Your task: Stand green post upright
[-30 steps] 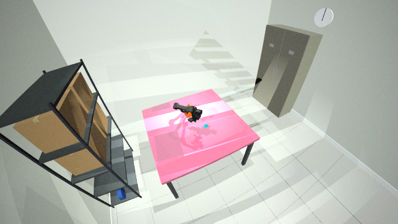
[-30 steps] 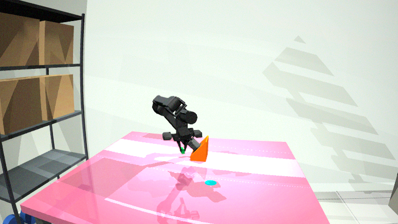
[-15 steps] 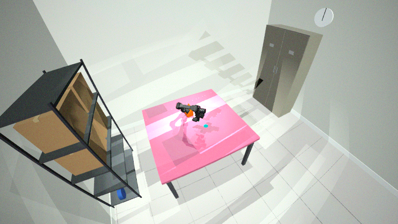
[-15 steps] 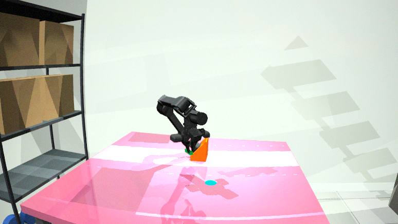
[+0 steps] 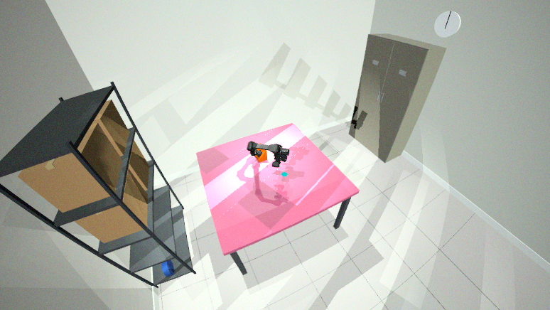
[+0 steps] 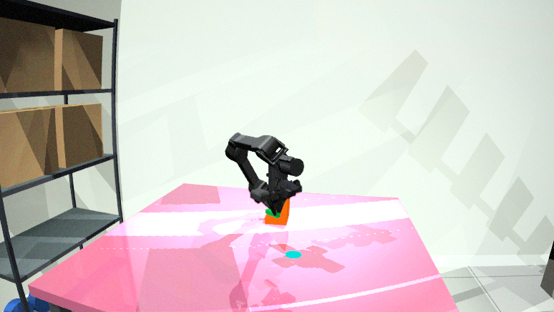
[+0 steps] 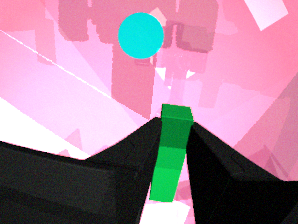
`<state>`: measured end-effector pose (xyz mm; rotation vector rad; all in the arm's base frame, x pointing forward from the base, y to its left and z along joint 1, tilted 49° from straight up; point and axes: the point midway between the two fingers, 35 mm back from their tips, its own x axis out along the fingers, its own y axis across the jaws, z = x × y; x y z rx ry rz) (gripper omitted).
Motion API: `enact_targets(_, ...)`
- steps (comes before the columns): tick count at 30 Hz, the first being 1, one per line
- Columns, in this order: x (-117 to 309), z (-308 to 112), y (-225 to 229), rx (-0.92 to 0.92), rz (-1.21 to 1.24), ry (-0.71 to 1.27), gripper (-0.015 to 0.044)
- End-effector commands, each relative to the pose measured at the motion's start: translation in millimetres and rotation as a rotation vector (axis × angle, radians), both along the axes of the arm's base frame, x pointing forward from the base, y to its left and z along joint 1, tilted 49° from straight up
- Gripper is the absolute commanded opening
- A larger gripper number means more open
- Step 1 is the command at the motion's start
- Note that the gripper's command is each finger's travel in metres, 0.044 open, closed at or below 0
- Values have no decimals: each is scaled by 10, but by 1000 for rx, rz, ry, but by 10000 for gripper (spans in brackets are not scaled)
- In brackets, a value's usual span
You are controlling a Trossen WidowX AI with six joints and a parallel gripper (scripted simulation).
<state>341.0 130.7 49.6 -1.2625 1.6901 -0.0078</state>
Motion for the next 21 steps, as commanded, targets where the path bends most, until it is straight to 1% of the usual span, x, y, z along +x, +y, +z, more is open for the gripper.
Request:
enact_targets(1, 16, -82, 76, 2, 36, 38, 22)
enact_targets(21, -18, -521, 370, -29, 220, 242, 22)
